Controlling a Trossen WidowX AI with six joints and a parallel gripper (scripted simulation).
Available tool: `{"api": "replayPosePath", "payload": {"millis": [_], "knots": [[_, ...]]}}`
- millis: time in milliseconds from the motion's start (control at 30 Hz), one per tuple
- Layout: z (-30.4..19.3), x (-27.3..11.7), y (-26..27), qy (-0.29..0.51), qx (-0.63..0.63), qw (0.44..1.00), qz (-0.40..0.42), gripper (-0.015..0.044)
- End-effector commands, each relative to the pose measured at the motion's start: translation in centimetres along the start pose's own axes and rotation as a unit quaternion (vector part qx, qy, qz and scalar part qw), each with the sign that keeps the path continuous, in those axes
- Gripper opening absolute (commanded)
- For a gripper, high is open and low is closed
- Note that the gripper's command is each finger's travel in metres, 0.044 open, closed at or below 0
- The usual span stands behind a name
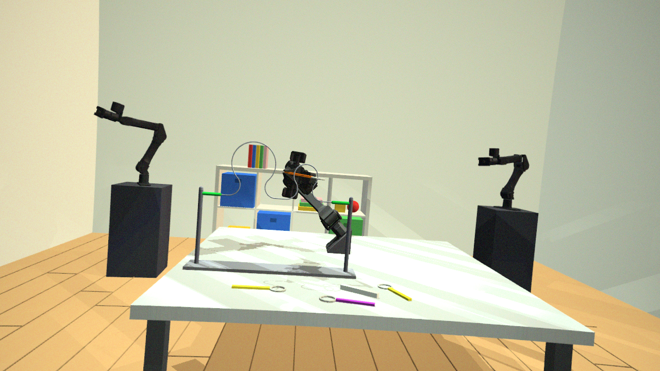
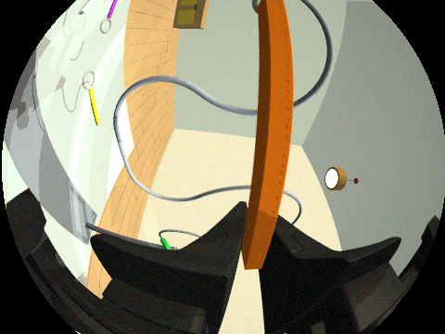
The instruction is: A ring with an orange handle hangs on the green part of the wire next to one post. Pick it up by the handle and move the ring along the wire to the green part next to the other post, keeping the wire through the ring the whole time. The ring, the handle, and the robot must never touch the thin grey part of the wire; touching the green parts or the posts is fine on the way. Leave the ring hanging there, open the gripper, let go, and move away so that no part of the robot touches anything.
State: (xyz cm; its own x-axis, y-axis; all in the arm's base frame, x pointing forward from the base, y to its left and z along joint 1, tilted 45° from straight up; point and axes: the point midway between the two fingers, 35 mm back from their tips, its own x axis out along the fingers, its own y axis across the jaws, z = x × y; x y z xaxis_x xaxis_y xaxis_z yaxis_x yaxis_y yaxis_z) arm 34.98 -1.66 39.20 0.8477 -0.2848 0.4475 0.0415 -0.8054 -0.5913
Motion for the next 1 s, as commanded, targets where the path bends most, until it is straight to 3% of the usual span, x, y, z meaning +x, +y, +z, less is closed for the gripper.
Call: {"api": "replayPosePath", "payload": {"millis": [0,533,967], "knots": [[0.0,0.1,-0.6,-0.004,-0.038,0.999,-0.022,-0.0150],[-0.1,0.2,-1.5,-0.015,-0.136,0.988,-0.076,-0.0150],[-0.8,0.3,0.4,-0.010,-0.106,0.993,-0.060,-0.0150]]}}
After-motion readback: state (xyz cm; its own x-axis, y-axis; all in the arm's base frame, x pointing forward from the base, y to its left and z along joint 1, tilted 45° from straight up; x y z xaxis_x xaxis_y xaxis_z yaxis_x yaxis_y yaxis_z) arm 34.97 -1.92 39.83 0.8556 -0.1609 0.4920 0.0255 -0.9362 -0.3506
